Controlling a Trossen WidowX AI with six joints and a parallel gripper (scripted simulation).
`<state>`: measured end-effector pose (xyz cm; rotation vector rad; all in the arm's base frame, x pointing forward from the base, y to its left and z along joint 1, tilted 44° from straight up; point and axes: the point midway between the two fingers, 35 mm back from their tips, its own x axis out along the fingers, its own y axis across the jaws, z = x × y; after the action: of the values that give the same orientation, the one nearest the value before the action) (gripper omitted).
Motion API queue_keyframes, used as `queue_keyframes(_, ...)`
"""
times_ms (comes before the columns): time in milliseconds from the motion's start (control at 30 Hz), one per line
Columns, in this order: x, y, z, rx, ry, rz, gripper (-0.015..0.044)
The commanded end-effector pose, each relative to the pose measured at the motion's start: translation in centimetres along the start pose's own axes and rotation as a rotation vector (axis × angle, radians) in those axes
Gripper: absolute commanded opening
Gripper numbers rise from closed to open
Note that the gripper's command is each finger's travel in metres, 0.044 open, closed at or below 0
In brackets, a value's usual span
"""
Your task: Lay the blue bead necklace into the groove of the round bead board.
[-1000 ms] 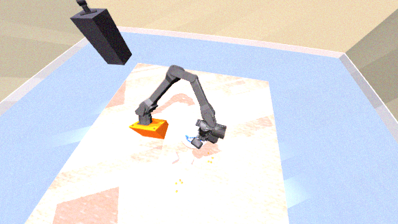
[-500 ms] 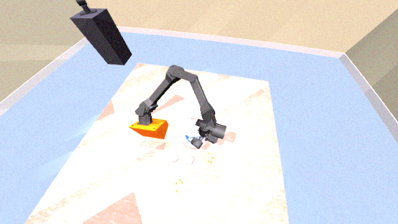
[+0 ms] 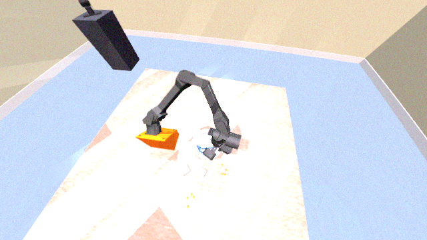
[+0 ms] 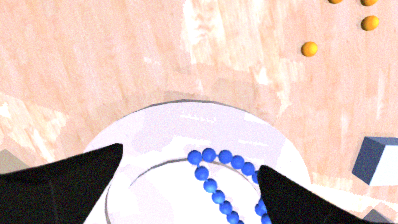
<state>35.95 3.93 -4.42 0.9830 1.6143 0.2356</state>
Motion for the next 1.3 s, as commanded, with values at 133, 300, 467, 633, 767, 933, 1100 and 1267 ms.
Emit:
queue_keyframes(133, 0.0, 0.0, 0.0, -0.004, 0.000, -0.003, 0.0440)
queue_keyframes(300, -0.1, -0.1, 0.0, -0.008, 0.000, -0.003, 0.0414)
queue_keyframes(467, -2.9, -0.7, -0.9, -0.106, -0.001, -0.005, 0.0282)
queue_keyframes(633, -3.3, -0.8, -1.0, -0.121, 0.000, -0.004, 0.0151)
queue_keyframes(767, -2.2, -0.8, -1.0, -0.121, 0.000, -0.004, 0.0120)
queue_keyframes(933, -2.4, -0.6, -0.8, -0.124, -0.007, -0.002, 0.0120)
queue_keyframes(1100, -1.8, -0.6, -0.8, -0.124, -0.006, -0.002, 0.0120)
queue_keyframes(1267, -1.0, -0.7, -0.9, -0.123, -0.004, -0.002, 0.0120)
